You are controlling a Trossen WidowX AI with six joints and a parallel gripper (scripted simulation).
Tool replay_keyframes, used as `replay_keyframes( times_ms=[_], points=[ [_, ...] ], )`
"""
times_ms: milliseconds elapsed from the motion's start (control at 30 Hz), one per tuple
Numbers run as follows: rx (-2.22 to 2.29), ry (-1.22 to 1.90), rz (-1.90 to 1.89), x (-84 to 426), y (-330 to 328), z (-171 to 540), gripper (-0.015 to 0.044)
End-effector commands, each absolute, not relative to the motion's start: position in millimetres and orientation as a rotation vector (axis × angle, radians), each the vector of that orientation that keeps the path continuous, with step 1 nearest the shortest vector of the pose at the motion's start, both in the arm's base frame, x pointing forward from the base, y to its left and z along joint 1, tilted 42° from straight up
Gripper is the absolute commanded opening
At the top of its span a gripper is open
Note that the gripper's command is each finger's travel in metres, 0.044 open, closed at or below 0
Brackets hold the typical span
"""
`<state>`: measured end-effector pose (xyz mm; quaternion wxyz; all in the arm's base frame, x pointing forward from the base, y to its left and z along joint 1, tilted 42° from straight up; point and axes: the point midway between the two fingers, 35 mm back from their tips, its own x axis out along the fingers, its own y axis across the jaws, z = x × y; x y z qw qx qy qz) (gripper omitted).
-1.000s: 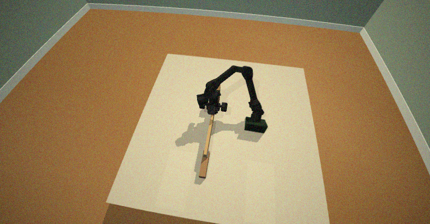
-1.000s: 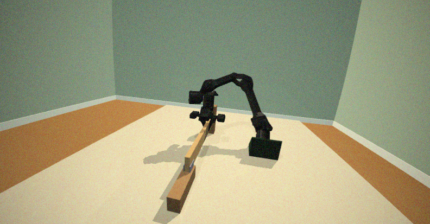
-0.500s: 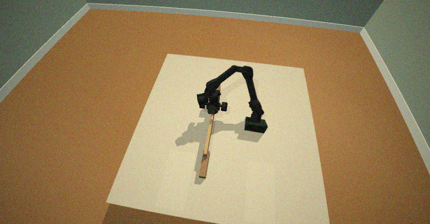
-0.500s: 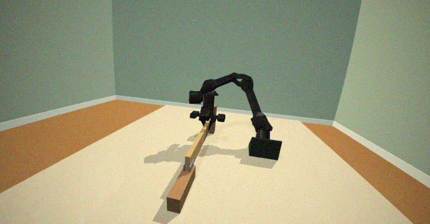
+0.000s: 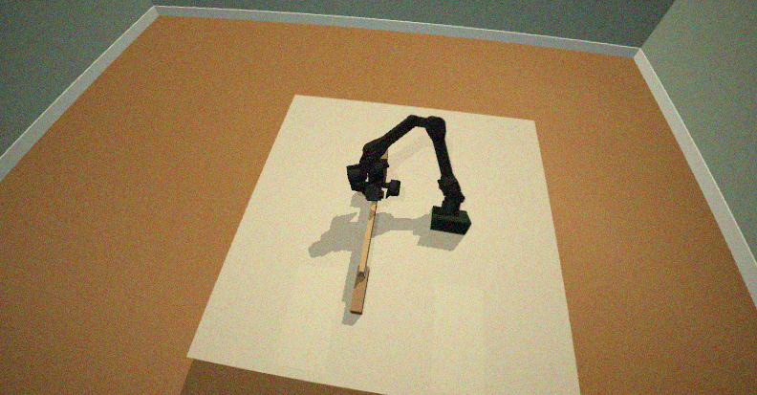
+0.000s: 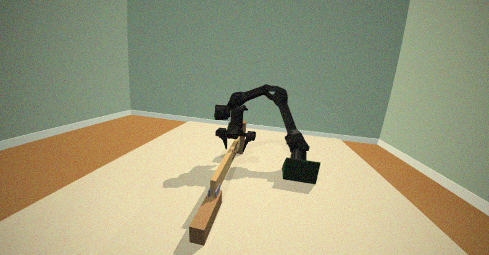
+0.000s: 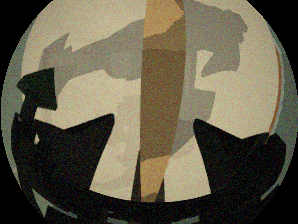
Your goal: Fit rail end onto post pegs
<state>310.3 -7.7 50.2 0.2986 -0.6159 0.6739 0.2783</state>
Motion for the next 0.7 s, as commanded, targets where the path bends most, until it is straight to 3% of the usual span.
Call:
replay_keyframes(
  times_ms=[0, 233, 667],
  points=[
    [-1.636, 1.79, 0.738, 310, -8, 50, 0.044],
    [-1.642, 1.78, 0.739, 313, 35, 52, 0.044],
    [-1.642, 1.78, 0.739, 313, 35, 52, 0.044]
  ],
)
